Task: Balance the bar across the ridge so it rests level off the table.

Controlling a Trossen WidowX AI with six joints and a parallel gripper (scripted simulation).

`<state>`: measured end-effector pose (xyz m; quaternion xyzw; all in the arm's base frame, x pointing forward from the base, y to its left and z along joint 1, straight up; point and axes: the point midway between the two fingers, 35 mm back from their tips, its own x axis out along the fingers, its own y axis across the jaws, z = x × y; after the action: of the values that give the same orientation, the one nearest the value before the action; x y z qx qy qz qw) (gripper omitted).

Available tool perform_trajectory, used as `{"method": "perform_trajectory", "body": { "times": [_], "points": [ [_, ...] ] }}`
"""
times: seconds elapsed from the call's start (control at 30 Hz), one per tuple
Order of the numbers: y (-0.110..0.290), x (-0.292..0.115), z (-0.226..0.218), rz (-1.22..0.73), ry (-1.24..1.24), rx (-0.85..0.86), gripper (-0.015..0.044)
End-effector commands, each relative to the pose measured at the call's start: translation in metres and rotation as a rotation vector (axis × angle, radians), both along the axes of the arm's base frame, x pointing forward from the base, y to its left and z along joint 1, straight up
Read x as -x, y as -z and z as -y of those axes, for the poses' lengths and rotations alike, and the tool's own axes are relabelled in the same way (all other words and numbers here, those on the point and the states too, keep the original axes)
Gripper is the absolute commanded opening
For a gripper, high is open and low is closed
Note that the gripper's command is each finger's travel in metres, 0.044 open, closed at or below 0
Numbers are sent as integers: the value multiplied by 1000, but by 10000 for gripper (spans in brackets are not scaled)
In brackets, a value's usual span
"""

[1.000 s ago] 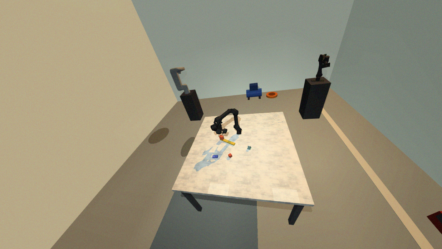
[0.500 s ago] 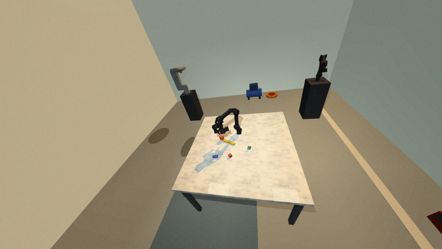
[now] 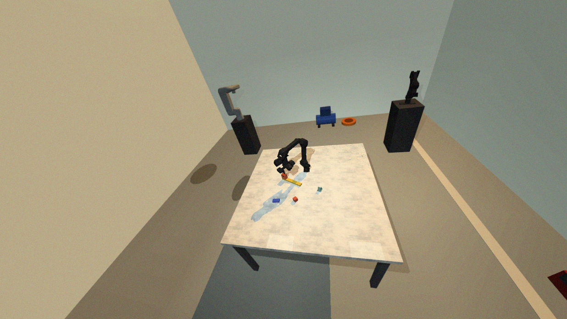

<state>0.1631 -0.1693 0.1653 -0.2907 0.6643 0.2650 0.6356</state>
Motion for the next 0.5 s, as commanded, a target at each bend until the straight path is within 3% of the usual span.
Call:
{"method": "perform_trajectory", "body": {
  "times": [0.0,0.2,0.47],
  "points": [
    [-2,-2,-7,13,-112,-14,315],
    [-4,-6,-16,30,-293,-33,315],
    [11,-8,-15,31,-298,-33,315]
  ]
}}
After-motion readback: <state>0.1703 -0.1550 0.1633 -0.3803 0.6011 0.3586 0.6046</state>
